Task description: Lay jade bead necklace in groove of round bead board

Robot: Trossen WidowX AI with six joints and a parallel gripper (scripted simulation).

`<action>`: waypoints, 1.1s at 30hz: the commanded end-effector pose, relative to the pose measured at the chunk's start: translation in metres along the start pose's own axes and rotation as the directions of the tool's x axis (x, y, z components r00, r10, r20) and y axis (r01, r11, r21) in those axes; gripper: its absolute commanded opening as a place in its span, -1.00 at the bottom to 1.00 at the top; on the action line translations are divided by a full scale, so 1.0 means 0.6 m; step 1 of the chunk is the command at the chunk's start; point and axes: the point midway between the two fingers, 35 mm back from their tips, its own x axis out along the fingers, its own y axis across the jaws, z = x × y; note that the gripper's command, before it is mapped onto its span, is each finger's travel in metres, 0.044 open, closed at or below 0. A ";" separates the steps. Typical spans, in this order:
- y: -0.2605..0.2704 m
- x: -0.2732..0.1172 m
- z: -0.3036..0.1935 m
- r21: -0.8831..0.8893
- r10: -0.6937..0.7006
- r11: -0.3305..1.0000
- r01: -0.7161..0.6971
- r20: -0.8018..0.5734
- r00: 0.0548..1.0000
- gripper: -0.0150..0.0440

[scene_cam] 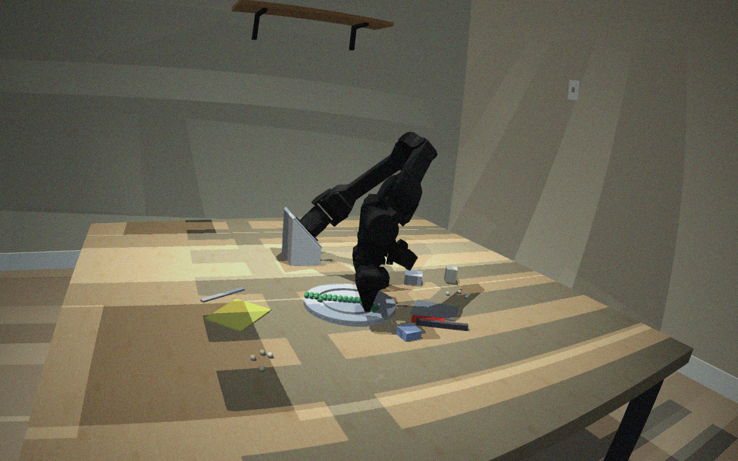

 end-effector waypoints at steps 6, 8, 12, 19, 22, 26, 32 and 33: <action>0.000 0.001 -0.001 0.000 0.003 1.000 -0.003 -0.003 1.000 1.00; 0.000 0.001 -0.001 0.000 0.003 1.000 -0.003 -0.003 1.000 1.00; 0.000 0.001 -0.001 0.000 0.003 1.000 -0.003 -0.003 1.000 1.00; 0.009 -0.018 -0.041 0.028 0.001 1.000 -0.001 -0.009 1.000 0.56; 0.020 -0.034 -0.074 0.051 0.001 0.999 -0.001 -0.010 1.000 0.36; 0.035 -0.051 -0.108 0.076 0.003 0.997 -0.002 -0.008 1.000 0.36; 0.036 -0.040 -0.109 0.077 0.003 0.997 -0.003 -0.008 1.000 0.36; 0.036 -0.033 -0.109 0.077 0.003 0.997 -0.003 -0.007 1.000 0.36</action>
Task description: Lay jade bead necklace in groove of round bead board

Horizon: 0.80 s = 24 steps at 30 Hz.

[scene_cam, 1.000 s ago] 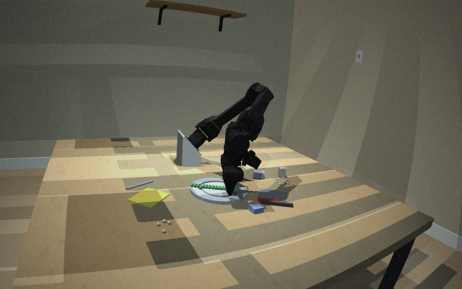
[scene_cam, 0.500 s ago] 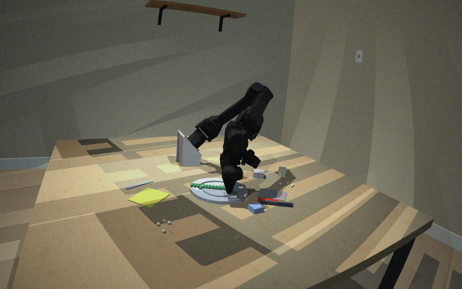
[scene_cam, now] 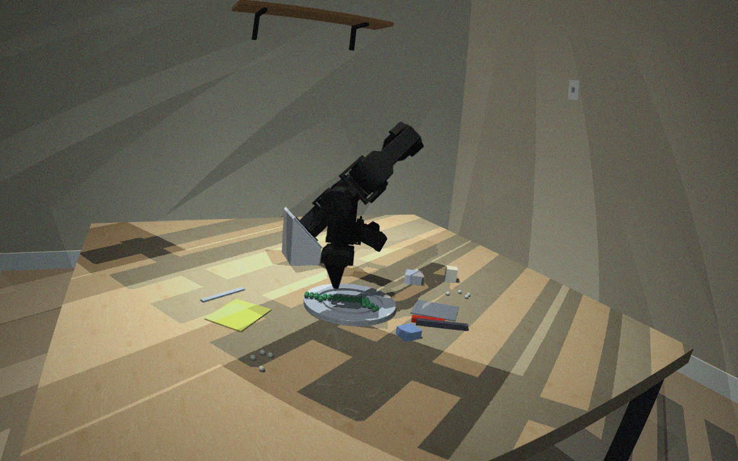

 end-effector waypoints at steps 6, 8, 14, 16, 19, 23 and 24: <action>0.001 0.014 0.000 -0.004 0.002 1.000 -0.002 -0.004 1.000 0.36; 0.001 0.017 0.000 -0.003 0.003 1.000 -0.003 -0.004 1.000 0.36; 0.002 0.032 -0.001 0.000 0.007 1.000 -0.007 -0.003 1.000 0.36; 0.003 0.038 -0.001 0.001 0.008 1.000 -0.008 -0.002 1.000 0.36; 0.004 0.046 -0.001 0.003 0.011 1.000 -0.011 -0.001 1.000 0.36; 0.005 0.057 -0.002 0.005 0.014 1.000 -0.014 0.000 1.000 0.36; 0.006 0.060 -0.002 0.005 0.015 1.000 -0.015 0.000 1.000 0.36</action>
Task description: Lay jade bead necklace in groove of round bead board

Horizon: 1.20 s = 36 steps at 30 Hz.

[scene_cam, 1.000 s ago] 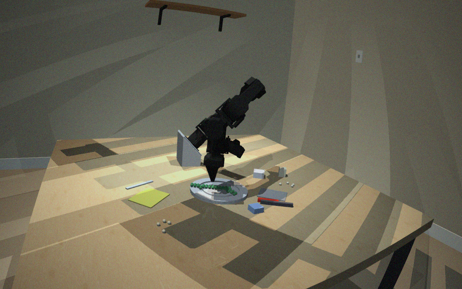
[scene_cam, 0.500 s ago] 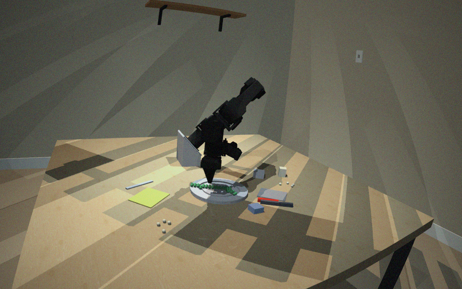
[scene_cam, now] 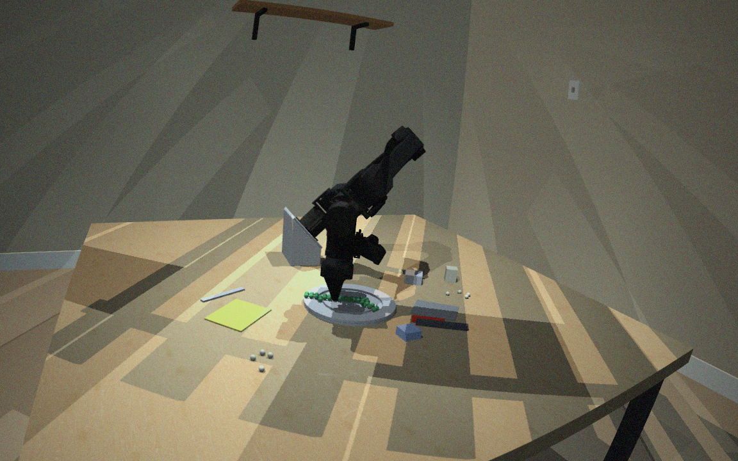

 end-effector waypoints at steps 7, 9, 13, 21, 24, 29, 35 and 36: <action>0.007 0.020 -0.003 0.014 0.018 1.000 -0.018 0.005 1.000 0.36; 0.007 0.020 -0.003 0.014 0.018 1.000 -0.018 0.005 1.000 0.36; 0.005 0.017 -0.002 0.006 0.011 1.000 -0.011 0.001 1.000 0.18; 0.005 0.017 -0.002 0.006 0.011 1.000 -0.011 0.001 1.000 -0.49; 0.005 0.017 -0.002 0.006 0.011 1.000 -0.011 0.001 1.000 -0.49; 0.005 0.017 -0.002 0.006 0.011 1.000 -0.011 0.001 1.000 -0.49; 0.005 0.017 -0.002 0.006 0.011 1.000 -0.011 0.001 1.000 -0.49; 0.005 0.017 -0.002 0.006 0.011 1.000 -0.011 0.001 1.000 -0.49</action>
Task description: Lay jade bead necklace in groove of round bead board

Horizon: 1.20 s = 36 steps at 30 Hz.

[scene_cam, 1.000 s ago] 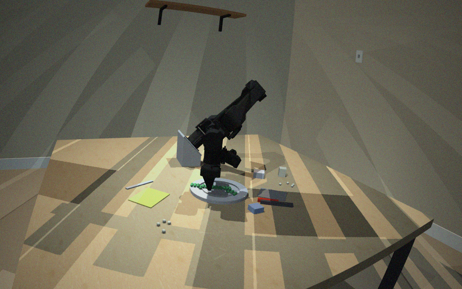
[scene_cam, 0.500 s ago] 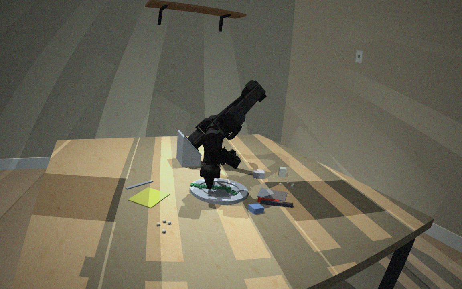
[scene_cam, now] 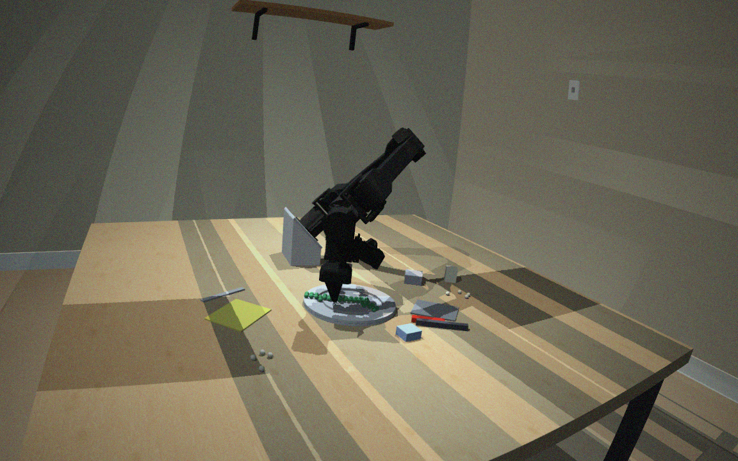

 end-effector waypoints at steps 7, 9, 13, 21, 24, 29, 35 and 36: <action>0.000 0.000 0.000 -0.002 -0.001 1.000 0.001 0.000 1.000 -0.49; 0.000 0.000 0.000 -0.002 -0.001 1.000 0.001 0.000 1.000 -0.49; 0.000 0.000 0.000 -0.002 -0.001 1.000 0.001 0.000 1.000 -0.49; 0.000 -0.003 0.000 0.001 0.001 1.000 -0.001 0.001 1.000 -0.49; 0.002 -0.010 -0.001 0.006 0.006 1.000 -0.006 0.004 1.000 -0.49; -0.005 -0.010 -0.001 0.006 0.005 1.000 -0.005 0.004 1.000 -0.49; -0.015 -0.010 0.000 0.006 0.005 1.000 -0.005 0.003 1.000 -0.49; -0.015 -0.010 0.000 0.006 0.005 1.000 -0.005 0.003 1.000 -0.49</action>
